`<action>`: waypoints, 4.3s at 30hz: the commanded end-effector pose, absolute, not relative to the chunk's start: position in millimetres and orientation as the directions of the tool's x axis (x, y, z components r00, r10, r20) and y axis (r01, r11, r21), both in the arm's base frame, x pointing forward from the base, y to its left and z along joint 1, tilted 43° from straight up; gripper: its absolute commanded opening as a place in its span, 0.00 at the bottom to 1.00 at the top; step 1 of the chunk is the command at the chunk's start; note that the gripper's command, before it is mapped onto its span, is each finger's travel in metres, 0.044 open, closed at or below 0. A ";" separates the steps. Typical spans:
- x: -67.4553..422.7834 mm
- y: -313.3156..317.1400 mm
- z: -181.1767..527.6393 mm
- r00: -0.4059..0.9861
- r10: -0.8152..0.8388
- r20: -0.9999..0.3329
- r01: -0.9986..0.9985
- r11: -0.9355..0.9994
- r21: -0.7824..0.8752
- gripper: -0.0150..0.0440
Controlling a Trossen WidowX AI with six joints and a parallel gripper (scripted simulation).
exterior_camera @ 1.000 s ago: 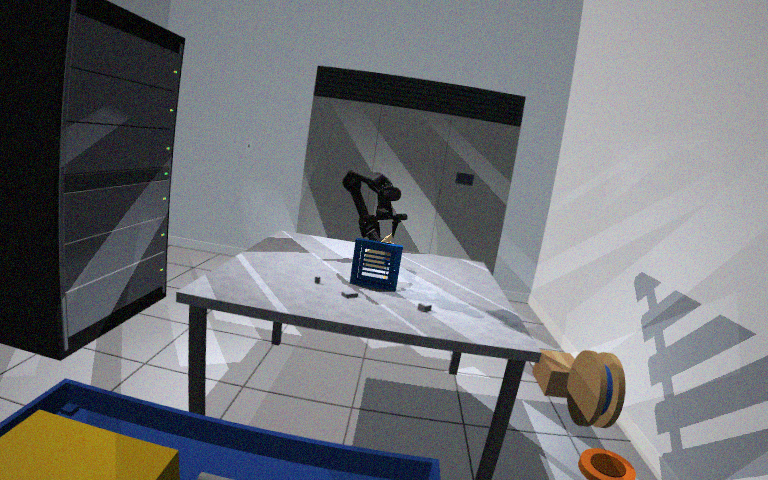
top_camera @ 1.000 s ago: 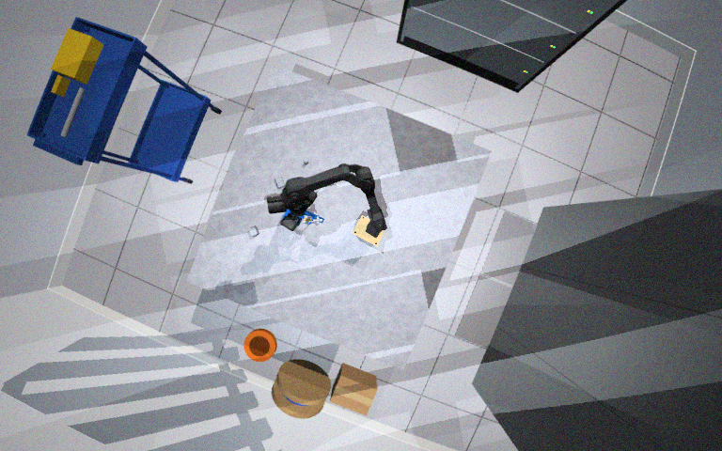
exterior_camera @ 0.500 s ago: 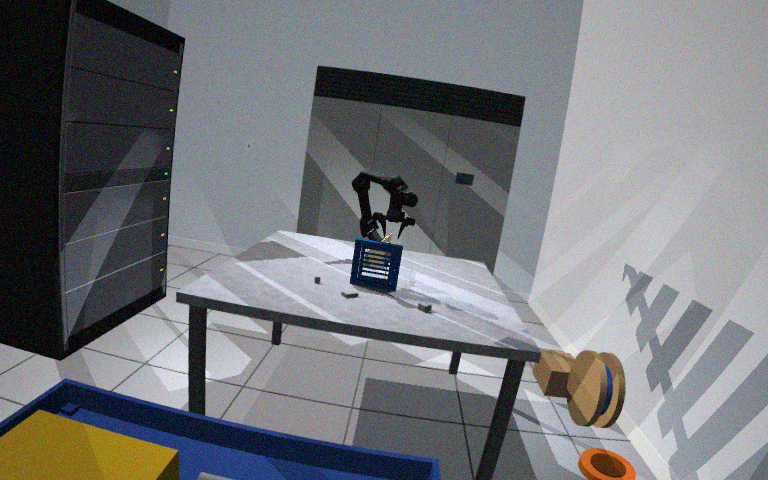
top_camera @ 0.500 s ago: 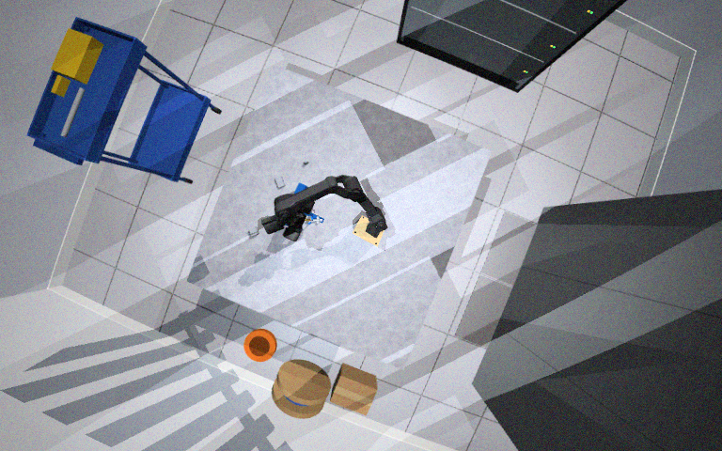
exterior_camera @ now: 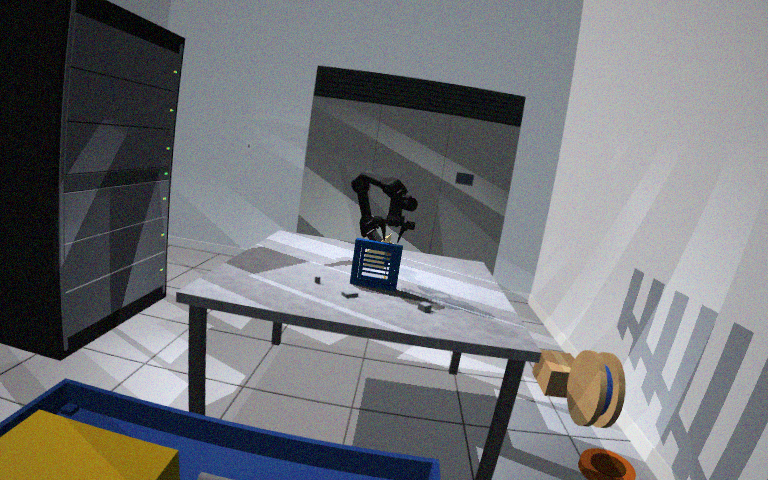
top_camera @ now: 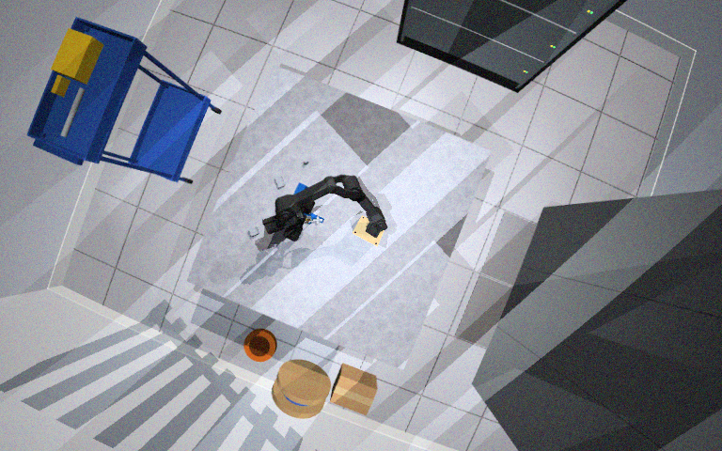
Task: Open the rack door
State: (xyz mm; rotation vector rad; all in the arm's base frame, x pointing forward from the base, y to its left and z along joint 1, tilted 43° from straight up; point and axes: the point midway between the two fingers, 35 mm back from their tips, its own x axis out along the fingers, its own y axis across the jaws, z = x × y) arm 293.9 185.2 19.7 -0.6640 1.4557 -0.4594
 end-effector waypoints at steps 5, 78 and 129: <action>295.4 174.7 8.8 0.080 -0.659 -0.747 -0.112 0.739 -0.664 0.73; 296.5 149.3 -17.6 0.080 -0.661 -0.746 -0.965 0.135 -0.224 0.27; 295.9 149.6 -17.6 0.078 -0.658 -0.749 -0.991 0.030 -0.130 0.73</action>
